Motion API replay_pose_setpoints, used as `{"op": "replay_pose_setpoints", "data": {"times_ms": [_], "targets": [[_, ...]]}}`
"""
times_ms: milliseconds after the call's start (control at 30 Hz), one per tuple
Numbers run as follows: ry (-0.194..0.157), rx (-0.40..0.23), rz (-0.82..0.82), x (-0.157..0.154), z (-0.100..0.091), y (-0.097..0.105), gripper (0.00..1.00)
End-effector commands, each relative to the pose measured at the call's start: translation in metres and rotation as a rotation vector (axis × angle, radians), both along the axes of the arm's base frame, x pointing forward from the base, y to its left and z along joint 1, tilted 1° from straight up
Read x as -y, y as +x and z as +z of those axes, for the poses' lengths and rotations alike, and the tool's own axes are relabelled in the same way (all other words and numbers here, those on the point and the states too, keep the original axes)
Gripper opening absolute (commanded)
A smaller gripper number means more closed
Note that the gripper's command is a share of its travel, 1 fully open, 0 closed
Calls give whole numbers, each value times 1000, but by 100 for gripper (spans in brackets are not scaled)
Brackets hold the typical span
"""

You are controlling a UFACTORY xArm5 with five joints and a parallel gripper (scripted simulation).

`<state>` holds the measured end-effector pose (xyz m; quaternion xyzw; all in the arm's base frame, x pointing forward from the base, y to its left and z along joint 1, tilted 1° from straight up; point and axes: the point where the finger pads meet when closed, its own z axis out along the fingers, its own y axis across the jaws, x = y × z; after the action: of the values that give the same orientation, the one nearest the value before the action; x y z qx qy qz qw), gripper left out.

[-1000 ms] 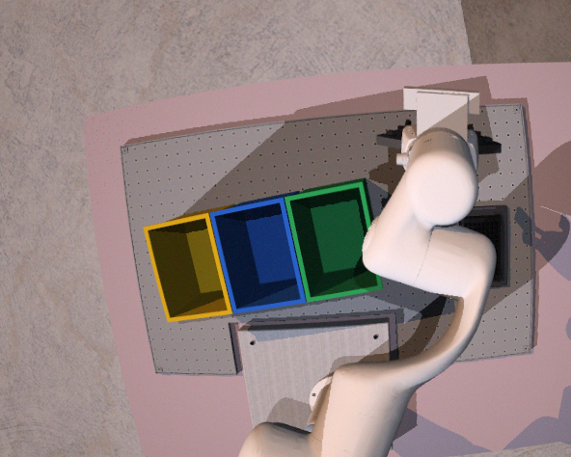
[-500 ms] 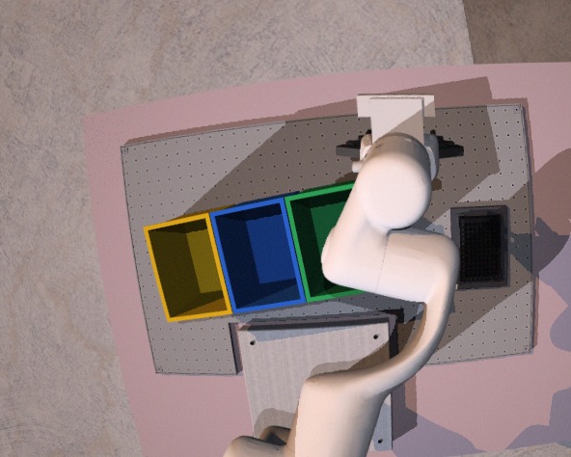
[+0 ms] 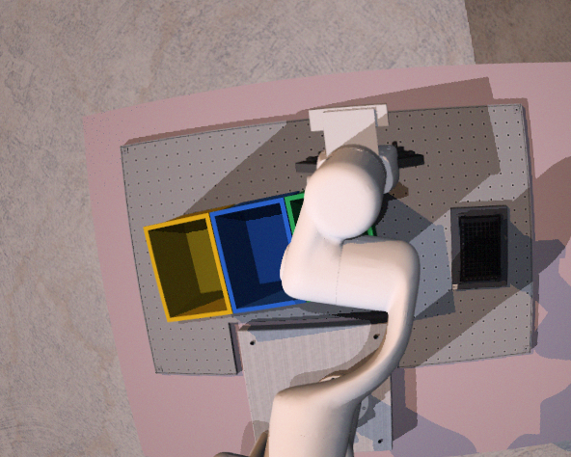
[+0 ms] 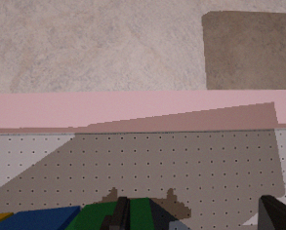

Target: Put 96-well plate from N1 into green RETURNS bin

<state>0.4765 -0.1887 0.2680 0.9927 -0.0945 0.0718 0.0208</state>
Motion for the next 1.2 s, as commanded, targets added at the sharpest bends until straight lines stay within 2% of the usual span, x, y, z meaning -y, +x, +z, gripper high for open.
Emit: {"op": "replay_pose_setpoints", "data": {"times_ms": [0,133,200,433,533,600,967,1033,1167], "targets": [[5,3,6,-25,1,-4,100],[5,3,6,-25,1,-4,100],[14,-33,51,-36,0,-6,100],[20,-31,52,-69,-3,-15,100],[21,-31,52,-71,-3,-15,100],[27,-68,98,-81,-4,-19,100],[32,-66,98,-114,-7,-32,100],[36,-103,144,-123,-8,-36,100],[38,-103,144,-141,-10,-45,100]]}}
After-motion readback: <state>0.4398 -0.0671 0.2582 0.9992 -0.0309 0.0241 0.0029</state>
